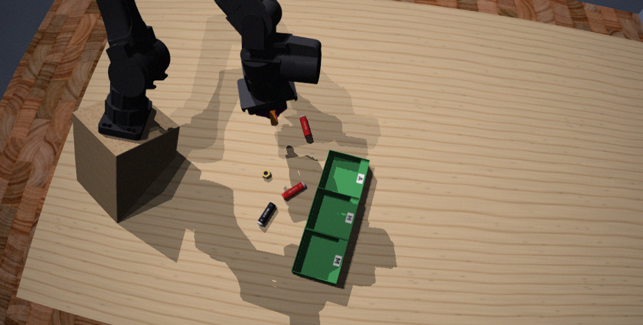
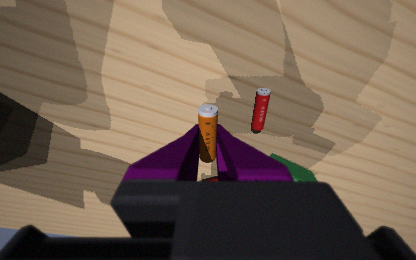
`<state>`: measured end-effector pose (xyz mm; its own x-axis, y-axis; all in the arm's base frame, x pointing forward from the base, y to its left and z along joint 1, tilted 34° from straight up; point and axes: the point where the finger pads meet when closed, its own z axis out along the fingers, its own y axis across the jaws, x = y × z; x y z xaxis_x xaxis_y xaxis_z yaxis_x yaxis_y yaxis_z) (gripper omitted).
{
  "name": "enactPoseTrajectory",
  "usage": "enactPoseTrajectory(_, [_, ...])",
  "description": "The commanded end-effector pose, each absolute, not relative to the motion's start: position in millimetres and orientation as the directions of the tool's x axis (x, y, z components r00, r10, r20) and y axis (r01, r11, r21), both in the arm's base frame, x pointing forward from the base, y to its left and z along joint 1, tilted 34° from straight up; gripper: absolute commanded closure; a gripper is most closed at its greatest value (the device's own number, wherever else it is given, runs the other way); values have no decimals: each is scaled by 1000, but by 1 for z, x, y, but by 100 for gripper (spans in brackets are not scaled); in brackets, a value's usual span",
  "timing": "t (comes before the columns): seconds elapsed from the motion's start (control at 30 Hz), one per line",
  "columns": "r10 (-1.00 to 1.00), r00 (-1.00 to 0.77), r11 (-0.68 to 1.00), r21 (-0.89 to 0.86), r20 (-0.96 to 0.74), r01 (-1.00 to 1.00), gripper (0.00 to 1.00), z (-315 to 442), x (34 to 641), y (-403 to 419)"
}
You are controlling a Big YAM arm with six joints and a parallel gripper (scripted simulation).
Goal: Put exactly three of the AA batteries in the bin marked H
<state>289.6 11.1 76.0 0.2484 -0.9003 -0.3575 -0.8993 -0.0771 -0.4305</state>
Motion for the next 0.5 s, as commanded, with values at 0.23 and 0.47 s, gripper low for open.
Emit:
enactPoseTrajectory(0.23, [-906, 113, 70, -407, -408, -911, 91, 83, 316, -13])
enactPoseTrajectory(0.47, [-850, -153, 322, -266, -504, -909, 91, 72, 336, -52])
